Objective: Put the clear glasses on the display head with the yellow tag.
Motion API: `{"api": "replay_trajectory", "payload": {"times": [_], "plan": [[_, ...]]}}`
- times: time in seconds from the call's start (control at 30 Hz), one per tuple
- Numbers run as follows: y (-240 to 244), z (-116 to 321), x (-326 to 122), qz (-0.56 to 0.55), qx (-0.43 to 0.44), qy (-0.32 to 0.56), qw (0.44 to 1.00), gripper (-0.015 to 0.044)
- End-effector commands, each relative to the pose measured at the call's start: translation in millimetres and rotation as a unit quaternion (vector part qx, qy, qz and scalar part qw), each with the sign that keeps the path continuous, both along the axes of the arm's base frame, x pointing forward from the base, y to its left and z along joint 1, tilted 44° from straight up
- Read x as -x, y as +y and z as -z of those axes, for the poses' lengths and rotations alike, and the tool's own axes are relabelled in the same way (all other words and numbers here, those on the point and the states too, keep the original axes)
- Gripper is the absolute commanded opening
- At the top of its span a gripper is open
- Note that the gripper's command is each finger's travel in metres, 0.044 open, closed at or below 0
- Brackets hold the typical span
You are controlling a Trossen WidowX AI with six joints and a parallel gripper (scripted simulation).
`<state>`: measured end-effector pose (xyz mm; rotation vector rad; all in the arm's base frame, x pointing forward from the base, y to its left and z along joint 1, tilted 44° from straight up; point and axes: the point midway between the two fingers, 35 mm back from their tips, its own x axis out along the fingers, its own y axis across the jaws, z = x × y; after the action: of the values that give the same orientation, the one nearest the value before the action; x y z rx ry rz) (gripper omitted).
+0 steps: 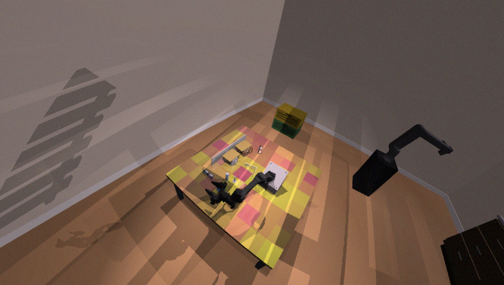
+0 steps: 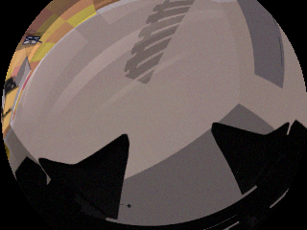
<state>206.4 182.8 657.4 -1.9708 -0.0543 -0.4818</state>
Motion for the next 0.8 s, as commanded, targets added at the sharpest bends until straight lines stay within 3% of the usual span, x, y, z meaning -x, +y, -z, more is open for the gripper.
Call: {"api": "replay_trajectory", "payload": {"times": [0.0, 0.23, 0.33, 0.53, 0.77], "plan": [[0, 0, 0, 0.000, 0.000, 0.000, 1.000, 0.0426], [0, 0, 0, 0.000, 0.000, 0.000, 1.000, 0.0440], [4, 2, -5, 0.014, 0.034, 0.000, 0.999, 0.0361], [29, 21, -49, 0.108, 0.266, 0.013, 0.958, 0.0204], [48, 66, -121, 0.205, 0.545, 0.053, 0.812, 0.0200]]}}
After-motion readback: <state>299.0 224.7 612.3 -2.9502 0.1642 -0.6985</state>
